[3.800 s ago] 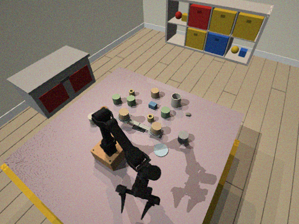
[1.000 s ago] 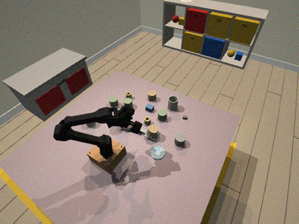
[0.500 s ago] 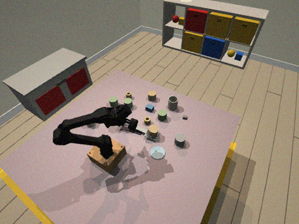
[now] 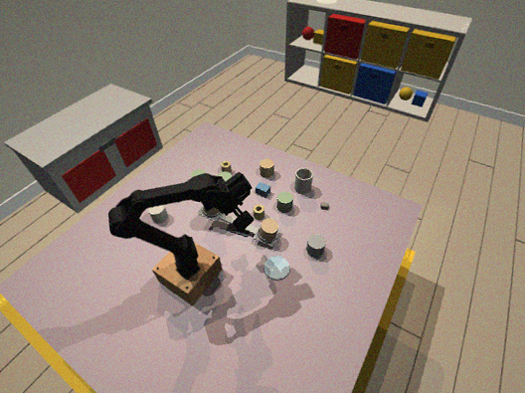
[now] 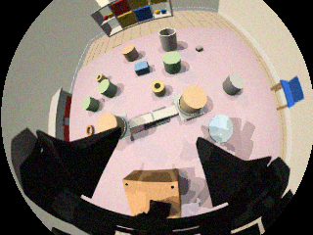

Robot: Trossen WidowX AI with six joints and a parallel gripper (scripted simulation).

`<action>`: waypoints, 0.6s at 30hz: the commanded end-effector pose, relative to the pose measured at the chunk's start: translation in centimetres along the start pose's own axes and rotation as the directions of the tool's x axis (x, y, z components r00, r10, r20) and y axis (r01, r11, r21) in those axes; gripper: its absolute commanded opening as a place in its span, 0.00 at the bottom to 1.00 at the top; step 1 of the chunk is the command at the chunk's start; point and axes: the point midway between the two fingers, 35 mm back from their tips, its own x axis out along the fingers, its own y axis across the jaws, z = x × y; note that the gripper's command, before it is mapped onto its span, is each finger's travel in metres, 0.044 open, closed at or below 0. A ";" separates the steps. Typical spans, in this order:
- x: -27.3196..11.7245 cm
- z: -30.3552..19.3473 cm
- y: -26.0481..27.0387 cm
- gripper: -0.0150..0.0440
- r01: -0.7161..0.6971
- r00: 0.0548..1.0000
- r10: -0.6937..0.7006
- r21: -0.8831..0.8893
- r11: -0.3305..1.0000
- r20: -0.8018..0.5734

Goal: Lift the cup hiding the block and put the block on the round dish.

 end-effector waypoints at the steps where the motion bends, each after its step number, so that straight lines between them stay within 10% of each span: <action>1: 0.7 1.0 -0.7 1.00 0.033 0.999 -0.027 0.117 0.993 -0.047; 18: 6.0 5.1 -4.0 1.00 0.275 0.953 -0.150 0.549 0.789 -0.261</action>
